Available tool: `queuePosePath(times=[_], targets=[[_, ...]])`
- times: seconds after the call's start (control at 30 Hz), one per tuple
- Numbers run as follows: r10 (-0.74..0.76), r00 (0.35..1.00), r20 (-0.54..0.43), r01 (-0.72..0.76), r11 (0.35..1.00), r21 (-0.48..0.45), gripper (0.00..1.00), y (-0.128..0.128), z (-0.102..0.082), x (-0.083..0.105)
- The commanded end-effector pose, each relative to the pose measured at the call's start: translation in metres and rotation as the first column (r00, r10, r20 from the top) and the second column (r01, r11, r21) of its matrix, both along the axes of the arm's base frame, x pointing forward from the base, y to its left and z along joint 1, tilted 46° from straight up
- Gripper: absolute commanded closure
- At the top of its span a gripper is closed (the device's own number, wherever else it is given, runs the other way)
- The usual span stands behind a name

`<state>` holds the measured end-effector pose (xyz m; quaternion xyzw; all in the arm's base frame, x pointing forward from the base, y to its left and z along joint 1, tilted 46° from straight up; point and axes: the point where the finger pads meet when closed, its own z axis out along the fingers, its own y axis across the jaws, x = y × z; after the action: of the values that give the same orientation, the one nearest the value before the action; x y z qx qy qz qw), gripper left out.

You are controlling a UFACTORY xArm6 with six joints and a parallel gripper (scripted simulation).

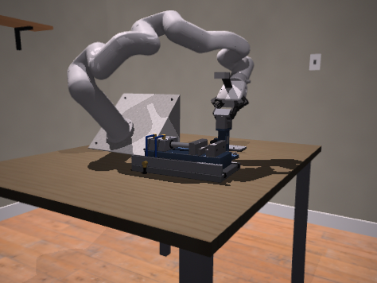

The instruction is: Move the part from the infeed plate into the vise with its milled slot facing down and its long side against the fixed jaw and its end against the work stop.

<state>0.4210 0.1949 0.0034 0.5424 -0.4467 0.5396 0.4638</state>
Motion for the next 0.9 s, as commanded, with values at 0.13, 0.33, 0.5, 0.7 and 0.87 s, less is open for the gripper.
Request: queuePosePath(times=[0.13, 0.33, 0.5, 0.7, 0.87], targets=[[0.002, 1.000, 0.003, -0.002, 1.000, 0.003, 1.00, 0.0043, 0.0039, 0.0000], [0.002, 1.000, 0.003, -0.002, 1.000, 0.003, 1.00, 0.0060, 0.0056, -0.0002], [0.002, 1.000, 0.003, -0.002, 1.000, 0.003, 1.00, 0.0082, 0.0077, -0.0006], [0.002, 1.000, 0.003, -0.002, 1.000, 0.003, 1.00, 0.0107, 0.0102, -0.0010], [0.002, 1.000, 0.003, -0.002, 1.000, 0.003, 1.00, 0.0119, 0.0114, -0.0011]])
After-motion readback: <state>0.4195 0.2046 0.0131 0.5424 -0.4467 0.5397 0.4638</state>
